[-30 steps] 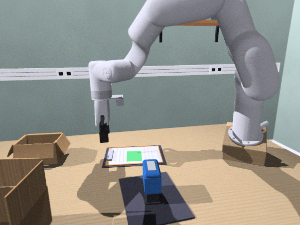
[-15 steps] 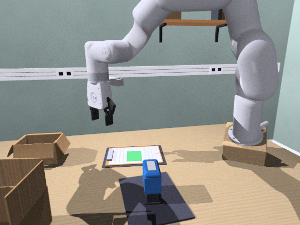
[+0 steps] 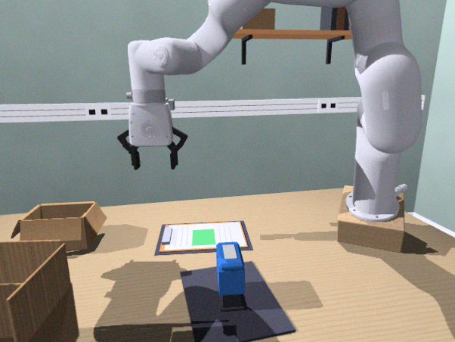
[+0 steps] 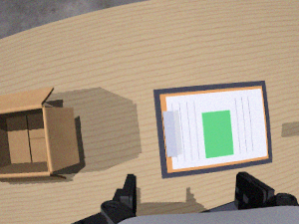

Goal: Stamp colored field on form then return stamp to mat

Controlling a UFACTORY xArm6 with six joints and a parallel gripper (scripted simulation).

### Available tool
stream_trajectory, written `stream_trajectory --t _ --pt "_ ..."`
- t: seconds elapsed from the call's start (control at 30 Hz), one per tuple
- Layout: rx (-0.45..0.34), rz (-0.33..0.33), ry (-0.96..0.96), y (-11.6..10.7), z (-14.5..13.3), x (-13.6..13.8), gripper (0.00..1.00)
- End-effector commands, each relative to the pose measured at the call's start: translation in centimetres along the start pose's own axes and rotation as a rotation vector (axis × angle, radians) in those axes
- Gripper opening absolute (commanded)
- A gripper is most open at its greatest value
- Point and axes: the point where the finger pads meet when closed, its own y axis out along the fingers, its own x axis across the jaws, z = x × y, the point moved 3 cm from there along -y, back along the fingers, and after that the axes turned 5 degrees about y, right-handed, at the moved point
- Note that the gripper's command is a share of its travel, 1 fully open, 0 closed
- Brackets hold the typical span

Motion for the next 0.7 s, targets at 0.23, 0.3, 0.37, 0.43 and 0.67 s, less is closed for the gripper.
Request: stream_trajectory --t 0.23,0.3,0.37,0.43,0.67 --pt "-0.037 0.003 -0.110 -0.2 -0.5 0.4 0.90" --pt "-0.037 0.003 -0.110 0.0 -1.2 1.1 0.90" --pt "-0.037 0.003 -0.110 0.2 -2.2 2.1 0.90" --pt "-0.037 0.003 -0.110 0.5 -3.5 3.4 0.90" --pt "-0.037 0.003 -0.110 1.5 -8.5 8.2 0.90"
